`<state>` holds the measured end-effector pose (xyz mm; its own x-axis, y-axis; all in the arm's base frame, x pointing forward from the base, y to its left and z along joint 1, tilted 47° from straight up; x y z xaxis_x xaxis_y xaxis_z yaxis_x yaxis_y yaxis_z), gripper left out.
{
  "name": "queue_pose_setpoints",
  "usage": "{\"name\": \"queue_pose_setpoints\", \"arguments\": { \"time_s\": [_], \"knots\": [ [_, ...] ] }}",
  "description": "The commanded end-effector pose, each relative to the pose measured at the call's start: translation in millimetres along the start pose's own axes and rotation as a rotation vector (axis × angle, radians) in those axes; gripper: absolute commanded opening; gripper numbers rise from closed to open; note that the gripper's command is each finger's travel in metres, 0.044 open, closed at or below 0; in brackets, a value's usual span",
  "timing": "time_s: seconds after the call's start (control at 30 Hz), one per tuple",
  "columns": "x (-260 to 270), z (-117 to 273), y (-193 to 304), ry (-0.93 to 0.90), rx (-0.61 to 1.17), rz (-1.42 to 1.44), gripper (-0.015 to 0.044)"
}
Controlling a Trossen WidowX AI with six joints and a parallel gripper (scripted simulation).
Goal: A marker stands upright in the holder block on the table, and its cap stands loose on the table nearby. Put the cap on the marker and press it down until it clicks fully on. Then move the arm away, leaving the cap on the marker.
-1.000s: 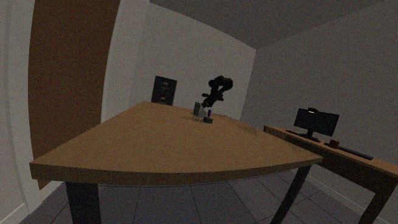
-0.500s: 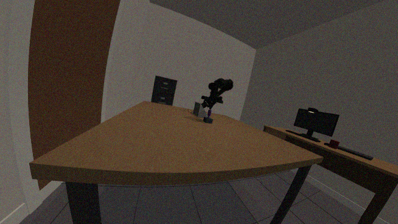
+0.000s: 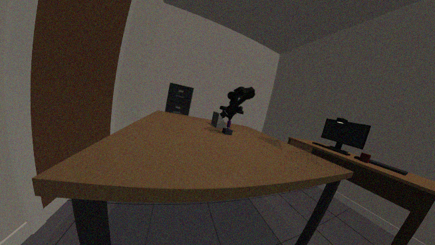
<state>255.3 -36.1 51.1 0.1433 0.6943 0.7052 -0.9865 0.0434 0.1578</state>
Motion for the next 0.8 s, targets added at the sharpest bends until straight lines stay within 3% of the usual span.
{"name": "queue_pose_setpoints", "arguments": {
  "time_s": [0.0, 0.17, 0.3, 0.77],
  "knots": [
    [-1.2, 17.8, -3.4, 0.006, -0.006, 0.003, 0.0000],
    [-1.5, 80.7, -1.8, 0.006, -0.003, 0.001, 0.0000],
    [-1.2, 88.8, -0.5, 0.005, -0.002, 0.001, 0.0000],
    [-1.2, 88.8, -0.5, 0.005, -0.002, 0.001, 0.0368]
  ]
}}
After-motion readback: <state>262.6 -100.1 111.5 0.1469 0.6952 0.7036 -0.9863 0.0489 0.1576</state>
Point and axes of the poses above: the point midway between the two fingers, 35 mm back from their tips, its own z axis back along the fingers, its own x axis across the jaws, y = z × x, the point moved 4 cm from there along z, back along the fingers, and after that the axes turned 13 degrees about -z, right-handed, at the moved point
